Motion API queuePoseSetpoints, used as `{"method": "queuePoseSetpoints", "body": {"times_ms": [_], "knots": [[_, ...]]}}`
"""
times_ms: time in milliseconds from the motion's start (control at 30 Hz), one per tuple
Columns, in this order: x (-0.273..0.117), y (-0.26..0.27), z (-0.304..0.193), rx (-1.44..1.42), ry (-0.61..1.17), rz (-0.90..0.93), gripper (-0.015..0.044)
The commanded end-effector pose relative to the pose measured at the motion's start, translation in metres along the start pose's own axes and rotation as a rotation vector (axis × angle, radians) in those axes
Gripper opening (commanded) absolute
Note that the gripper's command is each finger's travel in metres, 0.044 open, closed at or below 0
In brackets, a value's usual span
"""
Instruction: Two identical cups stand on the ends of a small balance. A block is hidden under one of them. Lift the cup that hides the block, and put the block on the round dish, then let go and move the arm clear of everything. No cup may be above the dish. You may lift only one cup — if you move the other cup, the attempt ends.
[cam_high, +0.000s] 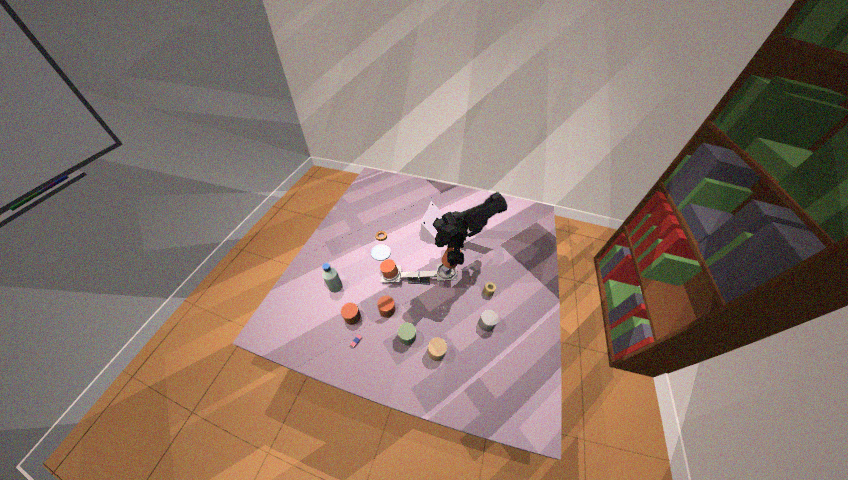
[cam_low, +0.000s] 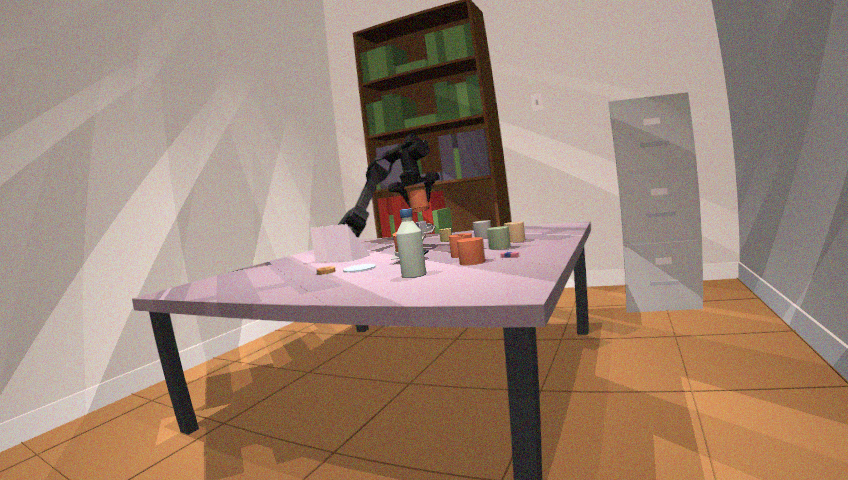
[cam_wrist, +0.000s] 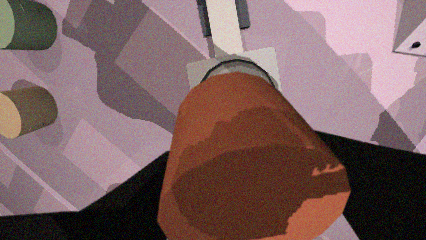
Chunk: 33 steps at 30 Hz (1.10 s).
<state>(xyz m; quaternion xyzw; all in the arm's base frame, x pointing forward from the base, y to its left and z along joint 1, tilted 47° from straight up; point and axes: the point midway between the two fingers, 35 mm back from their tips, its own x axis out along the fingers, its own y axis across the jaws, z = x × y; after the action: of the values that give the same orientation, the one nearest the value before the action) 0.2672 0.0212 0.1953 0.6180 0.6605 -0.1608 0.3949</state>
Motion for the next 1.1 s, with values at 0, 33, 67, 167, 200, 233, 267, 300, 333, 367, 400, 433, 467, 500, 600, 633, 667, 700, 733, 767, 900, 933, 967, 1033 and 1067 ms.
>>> {"method": "queuePoseSetpoints", "body": {"times_ms": [0,33,67,167,200,233,267,300,333,367,400,433,467,500,600,633,667,700,733,767,900,933,967,1033,1067], "knots": [[0.0,0.0,0.0,0.001,0.0,0.0,0.0],[0.0,0.0,0.0,0.001,0.0,0.0,0.0],[0.001,0.0,-0.002,0.0,0.001,-0.002,0.0],[0.007,0.0,-0.011,-0.003,0.005,-0.01,0.0],[0.009,0.0,-0.014,-0.004,0.006,-0.013,0.0],[0.011,0.0,-0.018,-0.005,0.008,-0.016,0.0],[0.013,0.0,-0.021,-0.006,0.009,-0.019,0.0],[0.015,0.0,-0.024,-0.007,0.011,-0.022,0.0],[0.017,0.0,-0.027,-0.008,0.012,-0.025,0.0],[0.019,-0.001,-0.03,-0.013,0.012,-0.03,0.0],[0.021,-0.002,-0.033,-0.018,0.011,-0.035,0.0],[0.023,-0.003,-0.036,-0.023,0.01,-0.04,0.0],[0.024,-0.004,-0.039,-0.028,0.009,-0.044,0.0],[0.026,-0.005,-0.042,-0.032,0.01,-0.048,0.0],[0.032,-0.008,-0.051,-0.042,0.01,-0.06,0.0],[0.033,-0.009,-0.054,-0.045,0.011,-0.063,0.0],[0.035,-0.009,-0.057,-0.048,0.012,-0.066,0.0],[0.037,-0.01,-0.06,-0.048,0.015,-0.068,0.0],[0.038,-0.011,-0.063,-0.048,0.018,-0.07,0.0],[0.04,-0.011,-0.067,-0.047,0.021,-0.073,0.0],[0.046,-0.014,-0.079,-0.047,0.033,-0.082,0.0],[0.047,-0.015,-0.082,-0.047,0.037,-0.084,0.0],[0.049,-0.016,-0.086,-0.047,0.04,-0.087,0.0],[0.052,-0.018,-0.092,-0.047,0.047,-0.092,0.0],[0.053,-0.019,-0.095,-0.046,0.05,-0.095,0.0]]}}
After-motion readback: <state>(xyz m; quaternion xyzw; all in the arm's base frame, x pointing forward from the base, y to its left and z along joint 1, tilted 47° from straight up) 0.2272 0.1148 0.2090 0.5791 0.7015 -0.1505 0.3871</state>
